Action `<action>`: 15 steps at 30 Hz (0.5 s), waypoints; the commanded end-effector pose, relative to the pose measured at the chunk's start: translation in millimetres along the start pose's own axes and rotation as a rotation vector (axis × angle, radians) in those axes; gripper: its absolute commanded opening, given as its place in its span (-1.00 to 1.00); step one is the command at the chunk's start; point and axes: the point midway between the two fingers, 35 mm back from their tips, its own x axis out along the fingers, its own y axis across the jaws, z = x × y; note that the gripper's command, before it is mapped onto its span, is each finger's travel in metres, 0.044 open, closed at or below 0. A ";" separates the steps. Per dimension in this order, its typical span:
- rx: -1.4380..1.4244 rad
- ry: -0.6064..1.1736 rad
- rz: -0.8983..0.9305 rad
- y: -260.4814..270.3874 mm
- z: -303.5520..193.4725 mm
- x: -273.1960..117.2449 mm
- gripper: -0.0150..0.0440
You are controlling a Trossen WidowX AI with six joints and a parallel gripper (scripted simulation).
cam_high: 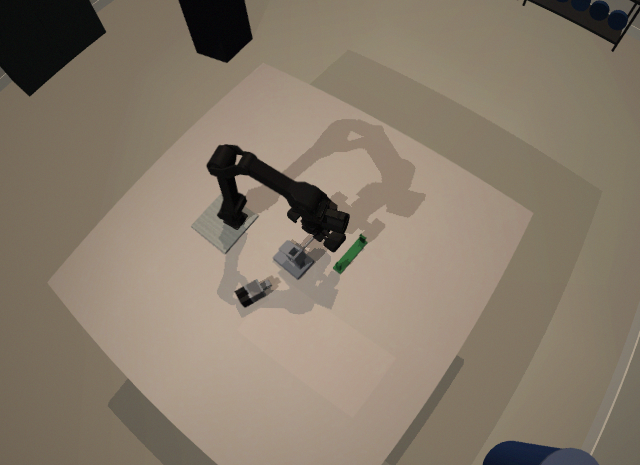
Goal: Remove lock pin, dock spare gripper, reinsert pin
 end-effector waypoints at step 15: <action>-0.001 -0.003 -0.003 0.2 13.8 0.0 -0.49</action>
